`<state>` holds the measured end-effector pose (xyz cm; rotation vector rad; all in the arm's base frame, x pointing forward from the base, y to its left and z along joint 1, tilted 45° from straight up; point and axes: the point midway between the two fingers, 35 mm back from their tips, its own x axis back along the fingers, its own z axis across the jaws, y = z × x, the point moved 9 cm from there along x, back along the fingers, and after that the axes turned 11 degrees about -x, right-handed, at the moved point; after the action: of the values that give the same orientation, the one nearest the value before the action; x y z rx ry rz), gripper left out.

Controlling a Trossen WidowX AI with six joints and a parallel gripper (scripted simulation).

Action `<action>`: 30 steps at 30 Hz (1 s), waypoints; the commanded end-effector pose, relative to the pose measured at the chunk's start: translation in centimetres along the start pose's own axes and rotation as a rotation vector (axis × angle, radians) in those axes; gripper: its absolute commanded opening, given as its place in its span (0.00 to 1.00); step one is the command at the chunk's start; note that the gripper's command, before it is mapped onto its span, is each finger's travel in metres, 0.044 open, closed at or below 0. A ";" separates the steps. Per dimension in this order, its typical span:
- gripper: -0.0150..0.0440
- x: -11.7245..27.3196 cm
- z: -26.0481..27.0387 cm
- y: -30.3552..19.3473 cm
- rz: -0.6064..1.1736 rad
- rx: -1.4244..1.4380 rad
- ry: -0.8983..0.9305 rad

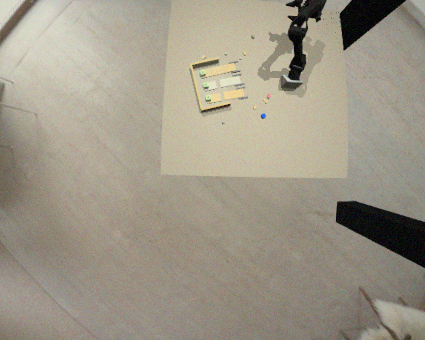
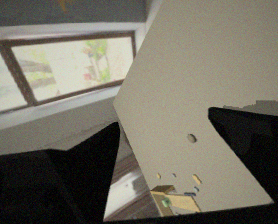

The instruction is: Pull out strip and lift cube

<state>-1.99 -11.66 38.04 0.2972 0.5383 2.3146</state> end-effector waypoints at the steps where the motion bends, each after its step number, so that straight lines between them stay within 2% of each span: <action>1: 0.93 -0.1 0.0 0.0 0.004 0.001 -0.002; 9: 0.93 -4.4 -2.0 -0.4 0.192 0.075 -0.076; 17: 0.93 -10.1 -3.8 -2.8 0.391 0.210 -0.158; 30: 0.93 -17.7 -4.5 -13.1 0.695 0.595 -0.176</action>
<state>14.28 -18.00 28.61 1.0249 1.0381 2.6683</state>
